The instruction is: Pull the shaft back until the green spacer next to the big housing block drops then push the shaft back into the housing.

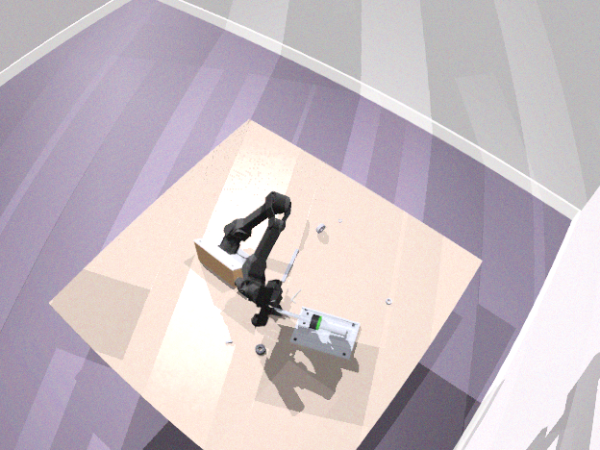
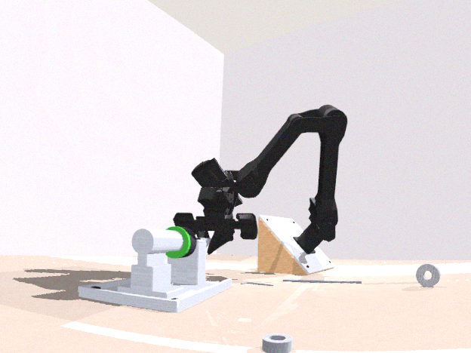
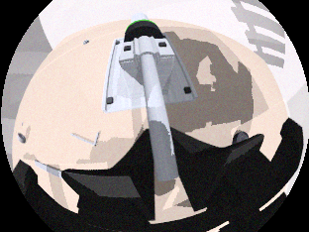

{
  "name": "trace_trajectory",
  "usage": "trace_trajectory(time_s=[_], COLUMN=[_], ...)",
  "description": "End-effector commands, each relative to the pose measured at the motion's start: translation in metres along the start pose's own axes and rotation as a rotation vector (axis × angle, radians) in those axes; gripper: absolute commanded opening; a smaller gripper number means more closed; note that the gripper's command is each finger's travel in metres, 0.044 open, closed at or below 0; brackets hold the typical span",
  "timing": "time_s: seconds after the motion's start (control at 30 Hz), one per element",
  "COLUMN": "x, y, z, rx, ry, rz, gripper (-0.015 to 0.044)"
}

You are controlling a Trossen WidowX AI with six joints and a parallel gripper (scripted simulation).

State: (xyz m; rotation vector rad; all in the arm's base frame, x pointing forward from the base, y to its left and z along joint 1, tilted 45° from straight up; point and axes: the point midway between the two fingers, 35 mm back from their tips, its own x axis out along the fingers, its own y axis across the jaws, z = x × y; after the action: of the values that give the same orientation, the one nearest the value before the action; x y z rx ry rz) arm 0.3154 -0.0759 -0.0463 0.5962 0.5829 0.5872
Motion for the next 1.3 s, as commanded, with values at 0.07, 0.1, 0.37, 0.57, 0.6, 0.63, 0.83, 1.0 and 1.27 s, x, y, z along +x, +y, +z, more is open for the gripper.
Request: trace_trajectory(time_s=[0.07,0.1,0.37,0.57,0.6,0.63,0.83,1.0,1.27], x=[-0.0009,-0.0009,-0.0016,-0.0021,-0.0021,-0.0022,-0.0027,-0.0031,-0.0037], y=[0.0002,0.0002,0.0002,0.0001,0.0001,0.0001,0.0001,0.0001,0.0001], z=[-0.0010,-0.0011,-0.0017,-0.0022,-0.0023,-0.0023,-0.0028,-0.0032,-0.0039], rx=[-0.002,-0.002,-0.002,-0.002,-0.002,-0.002,-0.002,-0.002,-0.002], ry=[-0.001,-0.001,-0.001,-0.001,-0.001,-0.001,-0.001,-0.001,-0.001], rz=[0.001,0.001,0.001,0.001,0.001,0.001,0.001,0.001,0.001], gripper=[0.0000,0.0000,0.0000,0.0000,0.0000,0.0000,0.0000,0.0000,0.0000])
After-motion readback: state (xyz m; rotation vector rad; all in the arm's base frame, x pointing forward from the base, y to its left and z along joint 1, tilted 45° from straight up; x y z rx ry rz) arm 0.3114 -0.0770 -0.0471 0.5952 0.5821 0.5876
